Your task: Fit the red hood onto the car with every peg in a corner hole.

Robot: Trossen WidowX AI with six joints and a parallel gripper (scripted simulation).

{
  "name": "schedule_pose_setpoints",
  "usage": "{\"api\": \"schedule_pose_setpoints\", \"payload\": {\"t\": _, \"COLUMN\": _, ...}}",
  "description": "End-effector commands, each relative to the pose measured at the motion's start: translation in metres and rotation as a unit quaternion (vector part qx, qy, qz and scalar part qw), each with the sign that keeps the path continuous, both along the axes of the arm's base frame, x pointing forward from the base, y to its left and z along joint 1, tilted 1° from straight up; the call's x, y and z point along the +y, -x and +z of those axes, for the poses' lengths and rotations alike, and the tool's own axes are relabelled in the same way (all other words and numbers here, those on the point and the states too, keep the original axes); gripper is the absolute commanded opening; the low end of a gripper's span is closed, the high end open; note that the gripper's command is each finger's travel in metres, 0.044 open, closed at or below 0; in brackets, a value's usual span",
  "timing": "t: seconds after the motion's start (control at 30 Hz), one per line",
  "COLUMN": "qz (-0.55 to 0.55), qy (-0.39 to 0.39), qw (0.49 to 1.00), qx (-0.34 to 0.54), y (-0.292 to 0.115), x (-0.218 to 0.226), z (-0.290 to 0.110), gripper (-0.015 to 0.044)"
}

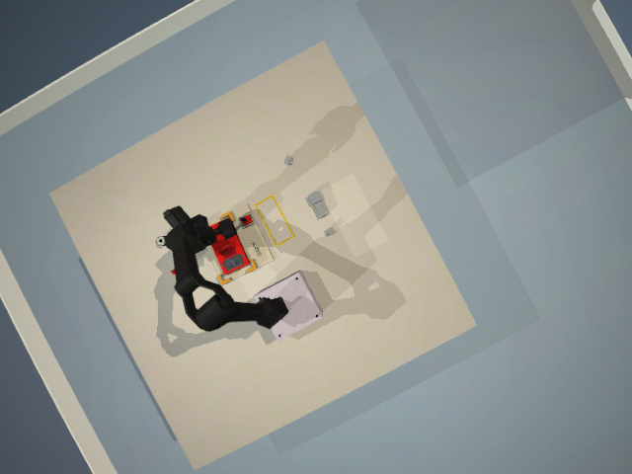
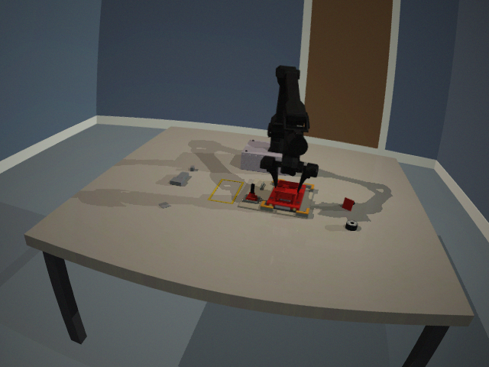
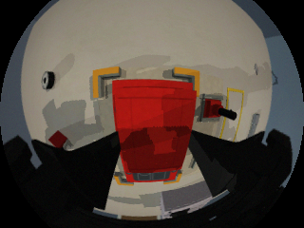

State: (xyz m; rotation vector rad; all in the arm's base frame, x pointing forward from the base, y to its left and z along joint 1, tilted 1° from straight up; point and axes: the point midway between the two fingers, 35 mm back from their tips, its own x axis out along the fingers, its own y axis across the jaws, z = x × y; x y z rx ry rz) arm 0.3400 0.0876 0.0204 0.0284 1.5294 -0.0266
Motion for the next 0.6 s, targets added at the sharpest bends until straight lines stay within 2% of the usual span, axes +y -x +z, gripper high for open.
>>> {"api": "schedule_pose_setpoints", "payload": {"t": 0.0, "qz": 0.0, "qy": 0.003, "qw": 1.0, "qx": 0.0, "y": -0.0004, "x": -0.0008, "z": -0.0031, "gripper": 0.0}}
{"api": "schedule_pose_setpoints", "payload": {"t": 0.57, "qz": 0.0, "qy": 0.003, "qw": 1.0, "qx": 0.0, "y": -0.0008, "x": -0.0006, "z": -0.0116, "gripper": 0.0}}
